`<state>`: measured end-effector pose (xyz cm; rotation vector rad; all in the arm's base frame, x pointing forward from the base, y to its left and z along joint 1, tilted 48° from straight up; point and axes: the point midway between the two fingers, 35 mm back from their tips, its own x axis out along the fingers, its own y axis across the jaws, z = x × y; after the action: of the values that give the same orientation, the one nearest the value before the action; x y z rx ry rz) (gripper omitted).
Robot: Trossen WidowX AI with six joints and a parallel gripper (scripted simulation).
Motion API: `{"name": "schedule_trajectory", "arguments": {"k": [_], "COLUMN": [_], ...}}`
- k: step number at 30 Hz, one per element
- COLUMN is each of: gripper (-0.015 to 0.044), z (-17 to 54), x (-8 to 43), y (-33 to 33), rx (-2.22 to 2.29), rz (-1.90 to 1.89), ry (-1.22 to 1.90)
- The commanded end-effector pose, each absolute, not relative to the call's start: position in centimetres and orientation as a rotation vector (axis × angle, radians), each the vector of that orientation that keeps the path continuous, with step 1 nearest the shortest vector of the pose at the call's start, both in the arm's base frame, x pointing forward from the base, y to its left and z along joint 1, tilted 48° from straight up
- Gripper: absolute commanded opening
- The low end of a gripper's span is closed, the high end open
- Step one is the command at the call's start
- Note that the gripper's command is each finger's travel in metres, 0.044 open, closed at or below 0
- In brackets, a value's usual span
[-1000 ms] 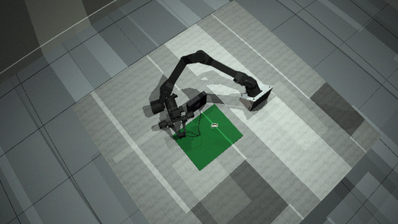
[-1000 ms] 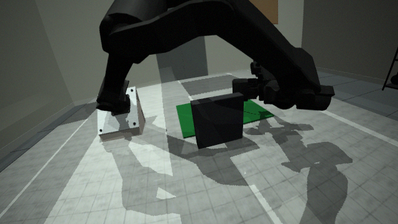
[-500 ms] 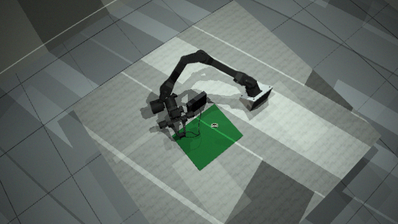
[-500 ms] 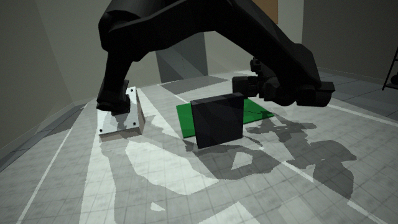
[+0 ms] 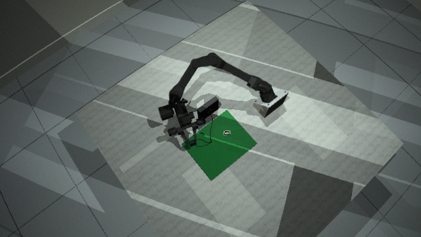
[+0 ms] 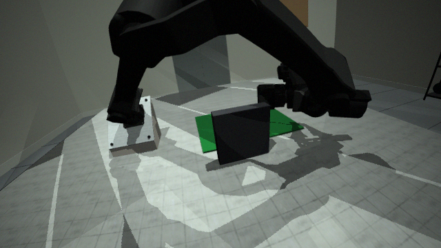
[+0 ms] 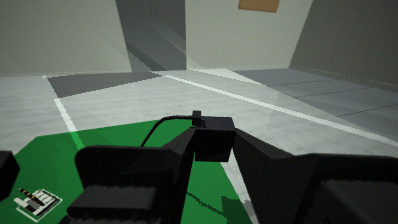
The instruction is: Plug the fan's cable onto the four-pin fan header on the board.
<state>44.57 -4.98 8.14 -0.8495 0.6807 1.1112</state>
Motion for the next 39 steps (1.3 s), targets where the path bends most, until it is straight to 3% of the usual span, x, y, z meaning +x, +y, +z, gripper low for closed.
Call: {"name": "schedule_trajectory", "arguments": {"k": [1,39], "gripper": [0.0,0.0], "z": [7.9,5.5], "x": [44.6,44.7], "y": [-5.3,-8.0], "rx": [-0.853,-0.855], "rz": [1.112,1.112], "ry": [0.678,0.679]}}
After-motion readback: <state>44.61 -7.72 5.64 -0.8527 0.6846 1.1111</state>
